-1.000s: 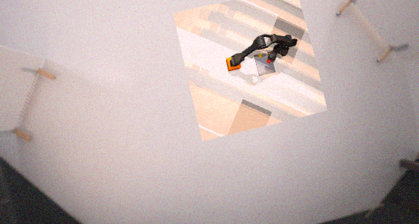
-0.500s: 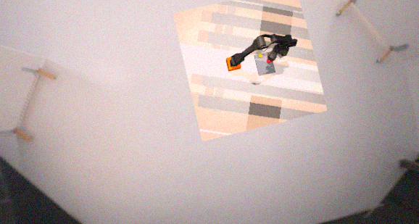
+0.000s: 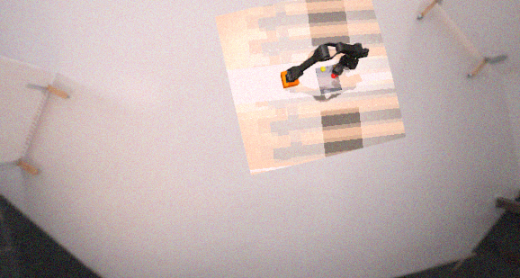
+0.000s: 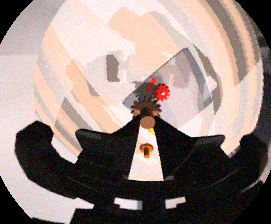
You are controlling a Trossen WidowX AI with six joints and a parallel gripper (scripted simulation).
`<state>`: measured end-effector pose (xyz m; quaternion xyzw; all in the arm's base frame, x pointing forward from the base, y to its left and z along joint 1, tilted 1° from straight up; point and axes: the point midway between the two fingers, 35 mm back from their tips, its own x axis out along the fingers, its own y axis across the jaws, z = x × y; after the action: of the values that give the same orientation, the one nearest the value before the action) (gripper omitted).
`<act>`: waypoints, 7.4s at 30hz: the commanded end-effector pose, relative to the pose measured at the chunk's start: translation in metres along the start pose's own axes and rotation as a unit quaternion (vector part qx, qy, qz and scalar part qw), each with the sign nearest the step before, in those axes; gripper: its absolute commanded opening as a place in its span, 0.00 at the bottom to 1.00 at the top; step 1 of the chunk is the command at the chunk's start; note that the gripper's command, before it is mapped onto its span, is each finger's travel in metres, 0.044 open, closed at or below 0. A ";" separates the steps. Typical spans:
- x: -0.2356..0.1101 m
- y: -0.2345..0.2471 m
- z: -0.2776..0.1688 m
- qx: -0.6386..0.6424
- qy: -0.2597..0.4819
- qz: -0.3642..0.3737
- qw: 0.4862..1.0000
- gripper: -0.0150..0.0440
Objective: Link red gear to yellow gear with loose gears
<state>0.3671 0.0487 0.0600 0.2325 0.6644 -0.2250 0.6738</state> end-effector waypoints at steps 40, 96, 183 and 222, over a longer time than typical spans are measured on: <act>0.044 -0.001 0.000 0.040 -0.002 -0.002 0.999 0.25; 0.001 -0.001 0.000 -0.001 -0.002 -0.002 1.000 0.49; 0.048 -0.022 -0.180 -0.343 0.006 0.016 0.939 0.25; -0.040 -0.012 -0.176 -0.339 0.007 0.006 0.941 0.25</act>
<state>0.2195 0.1469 0.0866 -0.0057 0.7080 0.0197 0.7059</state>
